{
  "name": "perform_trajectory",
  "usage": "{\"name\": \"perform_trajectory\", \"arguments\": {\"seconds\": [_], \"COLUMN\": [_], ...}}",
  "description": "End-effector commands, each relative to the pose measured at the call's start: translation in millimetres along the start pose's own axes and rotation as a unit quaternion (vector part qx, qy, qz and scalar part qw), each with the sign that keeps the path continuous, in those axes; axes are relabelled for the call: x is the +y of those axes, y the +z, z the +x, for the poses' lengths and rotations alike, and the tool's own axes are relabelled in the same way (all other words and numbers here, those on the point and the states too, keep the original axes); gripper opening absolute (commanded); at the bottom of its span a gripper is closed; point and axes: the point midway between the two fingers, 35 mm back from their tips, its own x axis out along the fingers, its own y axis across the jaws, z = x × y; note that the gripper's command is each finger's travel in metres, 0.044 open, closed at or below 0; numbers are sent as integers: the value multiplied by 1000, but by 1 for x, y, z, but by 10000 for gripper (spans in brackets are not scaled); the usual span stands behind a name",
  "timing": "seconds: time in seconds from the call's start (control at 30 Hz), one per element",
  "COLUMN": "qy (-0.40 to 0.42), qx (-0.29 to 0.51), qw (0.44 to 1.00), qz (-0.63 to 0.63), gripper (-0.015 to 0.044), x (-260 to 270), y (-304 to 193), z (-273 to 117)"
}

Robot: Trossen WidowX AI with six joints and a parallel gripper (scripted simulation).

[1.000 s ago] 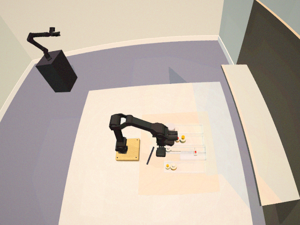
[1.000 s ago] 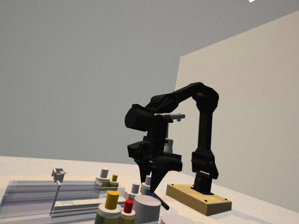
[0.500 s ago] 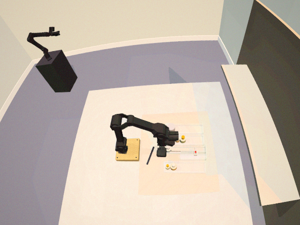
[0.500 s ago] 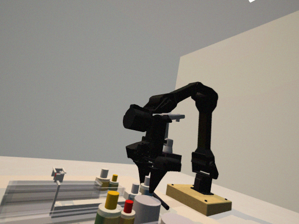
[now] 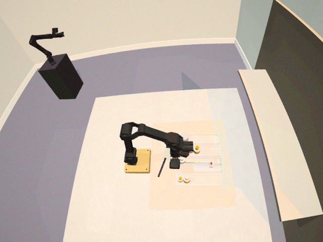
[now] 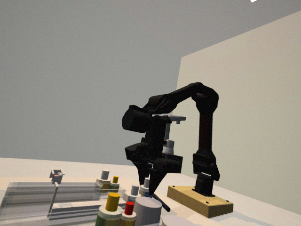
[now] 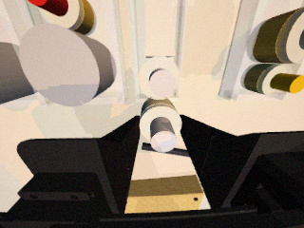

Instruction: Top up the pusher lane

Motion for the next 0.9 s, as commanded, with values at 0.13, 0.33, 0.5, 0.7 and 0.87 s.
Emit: {"name": "perform_trajectory", "arguments": {"seconds": [0.13, 0.33, 0.5, 0.7, 0.87], "qy": [0, 0, 0, 0, 0], "qx": [-12, -12, -12, -12, -12], "qw": [1000, 1000, 1000, 1000, 1000], "qz": [-3, -3, -3, -3, -3], "gripper": [0, 0, 0, 0, 0], "x": [0, 0, 0, 0, 0], "y": [10, 13, 15, 18, 20], "z": [-3, -3, -3, -4, -4]}}
